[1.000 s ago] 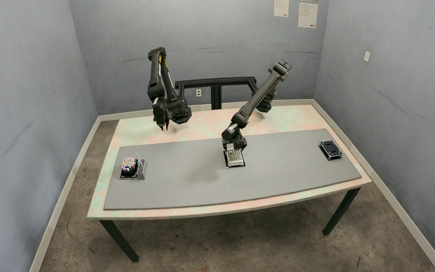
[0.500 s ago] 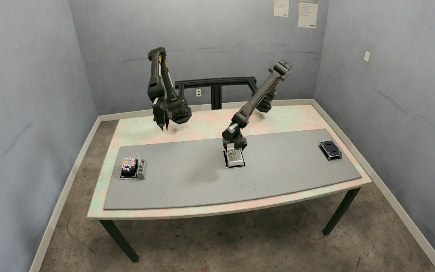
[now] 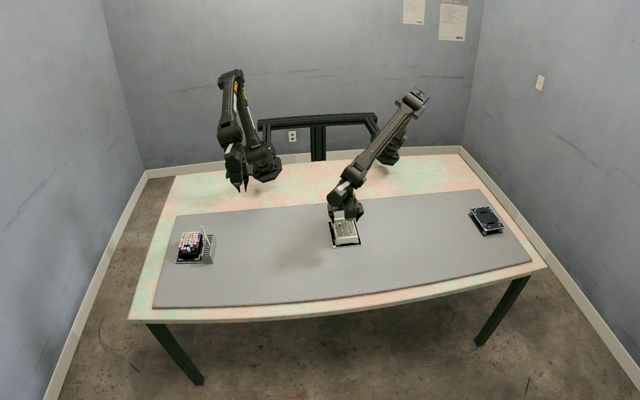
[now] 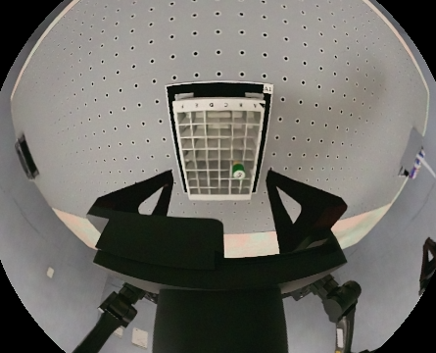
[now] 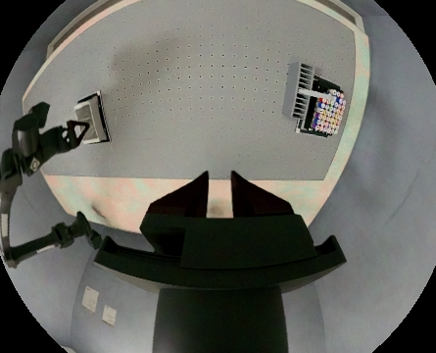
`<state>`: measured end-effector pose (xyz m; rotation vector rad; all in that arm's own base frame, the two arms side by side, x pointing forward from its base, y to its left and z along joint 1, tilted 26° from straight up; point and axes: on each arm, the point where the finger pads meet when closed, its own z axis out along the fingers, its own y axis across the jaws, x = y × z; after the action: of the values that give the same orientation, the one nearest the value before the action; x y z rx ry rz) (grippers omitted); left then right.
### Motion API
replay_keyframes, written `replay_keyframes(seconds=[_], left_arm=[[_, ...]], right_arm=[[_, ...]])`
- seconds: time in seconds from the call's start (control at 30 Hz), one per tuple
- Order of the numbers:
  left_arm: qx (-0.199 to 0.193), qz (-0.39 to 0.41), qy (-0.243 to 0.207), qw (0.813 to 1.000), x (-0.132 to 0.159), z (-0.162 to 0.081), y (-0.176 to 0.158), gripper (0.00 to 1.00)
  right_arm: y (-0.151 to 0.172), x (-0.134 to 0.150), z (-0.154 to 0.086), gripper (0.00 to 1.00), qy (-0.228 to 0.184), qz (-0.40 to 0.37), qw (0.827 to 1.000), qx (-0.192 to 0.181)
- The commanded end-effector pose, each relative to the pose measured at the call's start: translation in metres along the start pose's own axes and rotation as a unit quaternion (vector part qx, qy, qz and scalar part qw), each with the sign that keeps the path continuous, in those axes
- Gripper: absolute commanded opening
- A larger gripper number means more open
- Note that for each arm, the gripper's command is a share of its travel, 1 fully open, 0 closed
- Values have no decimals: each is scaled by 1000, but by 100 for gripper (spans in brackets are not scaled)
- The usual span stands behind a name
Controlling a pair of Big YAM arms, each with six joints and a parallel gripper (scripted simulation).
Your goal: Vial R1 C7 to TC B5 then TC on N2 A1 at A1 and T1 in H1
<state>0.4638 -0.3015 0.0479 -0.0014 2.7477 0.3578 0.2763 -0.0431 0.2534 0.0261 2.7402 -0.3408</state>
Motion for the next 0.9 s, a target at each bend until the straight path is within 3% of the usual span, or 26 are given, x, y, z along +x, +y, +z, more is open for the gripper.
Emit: replay_keyframes(seconds=[0.0,0.2,0.4,0.6,0.63,0.73,0.87], left_arm=[[18,-23,-25,999,-24,-27,-3,100],[18,-23,-25,999,-24,-27,-3,100],[-2,-4,-1,1000,-5,16,3,100],[2,0,-4,1000,-3,19,-3,100],[10,-11,-16,1000,-16,7,1,100],[0,-7,-3,1000,-8,28,3,100],[1,2,-2,1000,1,33,-3,100]], right_arm=[[-4,-10,-12,24,-16,11,1000,3],[-4,-10,-12,24,-16,11,1000,3],[-4,-10,-12,24,-16,11,1000,3],[-4,-10,-12,24,-16,11,1000,3],[-4,-10,-12,24,-16,11,1000,3],[-4,-10,-12,24,-16,11,1000,3],[-4,-10,-12,24,-16,11,1000,3]])
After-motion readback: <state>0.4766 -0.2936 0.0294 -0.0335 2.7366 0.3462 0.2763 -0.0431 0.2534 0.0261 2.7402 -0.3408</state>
